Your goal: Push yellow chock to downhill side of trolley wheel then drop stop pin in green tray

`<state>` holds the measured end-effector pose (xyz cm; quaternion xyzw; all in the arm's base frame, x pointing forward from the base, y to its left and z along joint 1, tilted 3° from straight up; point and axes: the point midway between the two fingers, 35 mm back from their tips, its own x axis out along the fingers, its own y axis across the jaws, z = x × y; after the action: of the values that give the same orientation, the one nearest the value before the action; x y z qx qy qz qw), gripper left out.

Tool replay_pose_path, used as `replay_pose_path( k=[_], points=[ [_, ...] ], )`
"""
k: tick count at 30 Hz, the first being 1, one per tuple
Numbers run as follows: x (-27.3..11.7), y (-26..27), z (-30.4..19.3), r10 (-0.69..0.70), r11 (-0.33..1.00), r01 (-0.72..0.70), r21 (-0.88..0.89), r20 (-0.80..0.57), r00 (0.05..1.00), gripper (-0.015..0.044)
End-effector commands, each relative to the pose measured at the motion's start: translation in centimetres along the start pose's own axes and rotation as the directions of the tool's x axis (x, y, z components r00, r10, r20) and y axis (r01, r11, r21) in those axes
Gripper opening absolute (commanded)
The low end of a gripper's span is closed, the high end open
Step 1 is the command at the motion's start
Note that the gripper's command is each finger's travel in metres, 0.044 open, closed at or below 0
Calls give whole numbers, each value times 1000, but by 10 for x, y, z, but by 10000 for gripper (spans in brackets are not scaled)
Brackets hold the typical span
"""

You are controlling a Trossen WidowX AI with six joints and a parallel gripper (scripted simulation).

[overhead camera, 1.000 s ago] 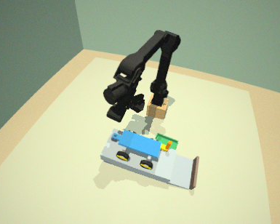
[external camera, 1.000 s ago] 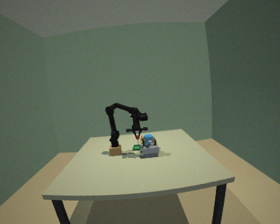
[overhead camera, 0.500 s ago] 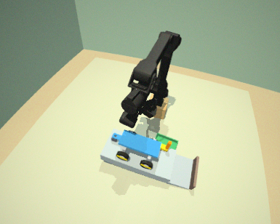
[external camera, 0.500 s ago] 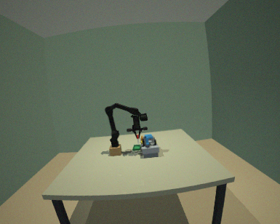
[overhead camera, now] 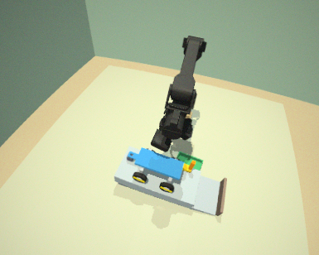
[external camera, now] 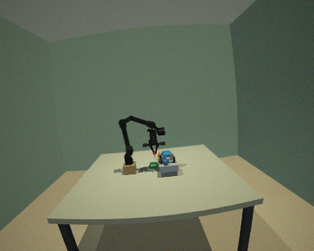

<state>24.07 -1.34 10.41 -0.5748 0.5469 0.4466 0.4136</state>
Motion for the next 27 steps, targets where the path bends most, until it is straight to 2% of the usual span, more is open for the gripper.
replay_pose_path(
  k=[1, 27],
  points=[
    [-2, 1, 17, 4, 1000, -4, 0, 2, 1000, 0],
    [-14, 4, 110, 4, 1000, -4, 0, 11, 1000, 0]
  ],
)
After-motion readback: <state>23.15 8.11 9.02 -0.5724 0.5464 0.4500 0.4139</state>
